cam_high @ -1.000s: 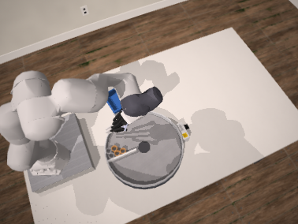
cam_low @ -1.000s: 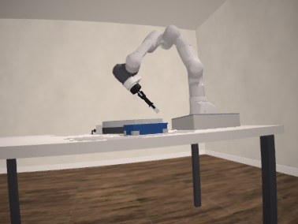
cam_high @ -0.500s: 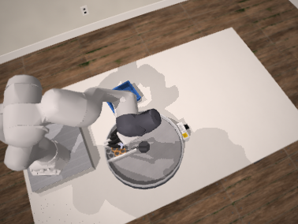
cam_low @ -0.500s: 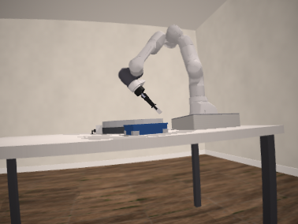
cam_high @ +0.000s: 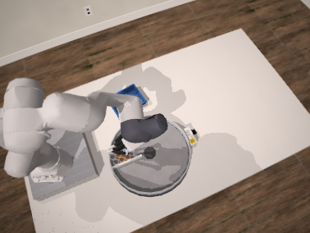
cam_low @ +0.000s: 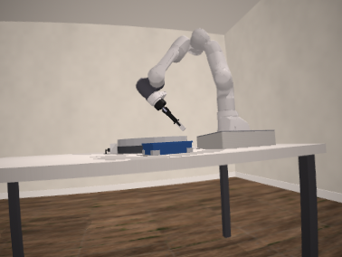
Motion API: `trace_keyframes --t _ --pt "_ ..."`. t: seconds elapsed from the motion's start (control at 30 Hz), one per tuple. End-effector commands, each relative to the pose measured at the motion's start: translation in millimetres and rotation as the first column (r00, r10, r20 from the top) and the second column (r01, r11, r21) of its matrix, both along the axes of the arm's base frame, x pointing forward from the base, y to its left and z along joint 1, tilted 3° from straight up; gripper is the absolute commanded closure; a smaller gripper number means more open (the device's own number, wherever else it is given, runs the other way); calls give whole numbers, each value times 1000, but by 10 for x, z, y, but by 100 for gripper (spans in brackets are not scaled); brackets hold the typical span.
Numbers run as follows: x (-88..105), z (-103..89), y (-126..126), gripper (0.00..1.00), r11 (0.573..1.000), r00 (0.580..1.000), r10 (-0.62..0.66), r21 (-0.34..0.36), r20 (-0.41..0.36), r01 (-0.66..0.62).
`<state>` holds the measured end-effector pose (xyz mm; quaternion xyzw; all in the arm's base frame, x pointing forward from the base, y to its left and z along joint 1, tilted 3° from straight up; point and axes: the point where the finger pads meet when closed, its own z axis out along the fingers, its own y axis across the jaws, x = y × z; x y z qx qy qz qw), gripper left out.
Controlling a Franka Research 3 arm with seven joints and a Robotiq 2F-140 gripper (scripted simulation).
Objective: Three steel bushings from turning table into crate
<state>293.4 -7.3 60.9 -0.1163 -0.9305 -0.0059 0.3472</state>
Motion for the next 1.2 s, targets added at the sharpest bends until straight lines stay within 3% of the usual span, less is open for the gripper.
trace_keyframes --t 0.0,1.17 --pt "-3 -2 -8 94 1000 1000 14 5 3 -14" --pt "23 0 -52 94 1000 1000 14 3 3 -14"
